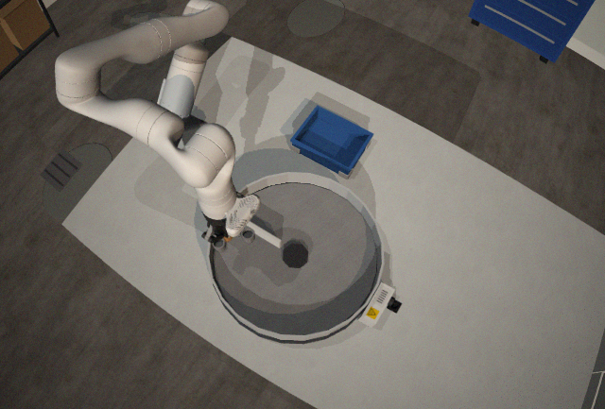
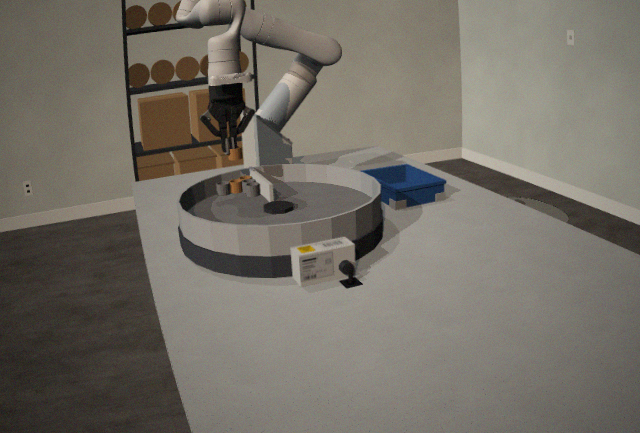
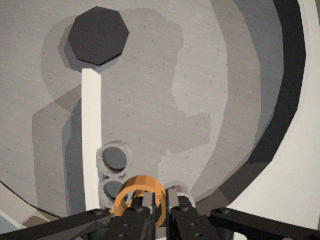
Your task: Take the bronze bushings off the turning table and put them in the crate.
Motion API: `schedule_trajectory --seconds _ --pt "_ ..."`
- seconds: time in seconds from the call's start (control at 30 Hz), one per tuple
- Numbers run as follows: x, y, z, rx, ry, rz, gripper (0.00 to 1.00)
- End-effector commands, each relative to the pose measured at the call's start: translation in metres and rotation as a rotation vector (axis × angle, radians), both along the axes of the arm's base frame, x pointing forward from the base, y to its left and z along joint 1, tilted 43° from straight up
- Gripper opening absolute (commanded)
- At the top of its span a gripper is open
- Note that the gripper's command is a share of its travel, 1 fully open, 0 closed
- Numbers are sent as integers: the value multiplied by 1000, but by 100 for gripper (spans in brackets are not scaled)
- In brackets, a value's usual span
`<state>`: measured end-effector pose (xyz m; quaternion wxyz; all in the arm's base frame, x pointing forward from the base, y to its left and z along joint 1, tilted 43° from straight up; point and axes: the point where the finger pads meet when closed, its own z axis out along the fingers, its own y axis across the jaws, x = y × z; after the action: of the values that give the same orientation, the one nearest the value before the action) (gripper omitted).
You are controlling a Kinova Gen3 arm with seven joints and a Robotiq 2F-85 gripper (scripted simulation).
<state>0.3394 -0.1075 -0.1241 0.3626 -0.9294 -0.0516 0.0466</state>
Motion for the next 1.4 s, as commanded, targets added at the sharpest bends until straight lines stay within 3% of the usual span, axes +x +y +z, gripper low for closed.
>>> schedule_trajectory --seconds 0.0,0.13,0.53,0.7,1.1,1.27,1.37 --pt "2 7 8 -1 -1 -1 0" --pt "11 41 37 -1 -1 -1 0" --pt "11 41 37 -1 -1 -1 0" --pt "22 82 73 -1 -1 -2 0" --pt "22 82 73 -1 -1 -2 0" --pt "32 123 109 -1 -1 -3 0" --pt "32 123 109 -1 -1 -3 0"
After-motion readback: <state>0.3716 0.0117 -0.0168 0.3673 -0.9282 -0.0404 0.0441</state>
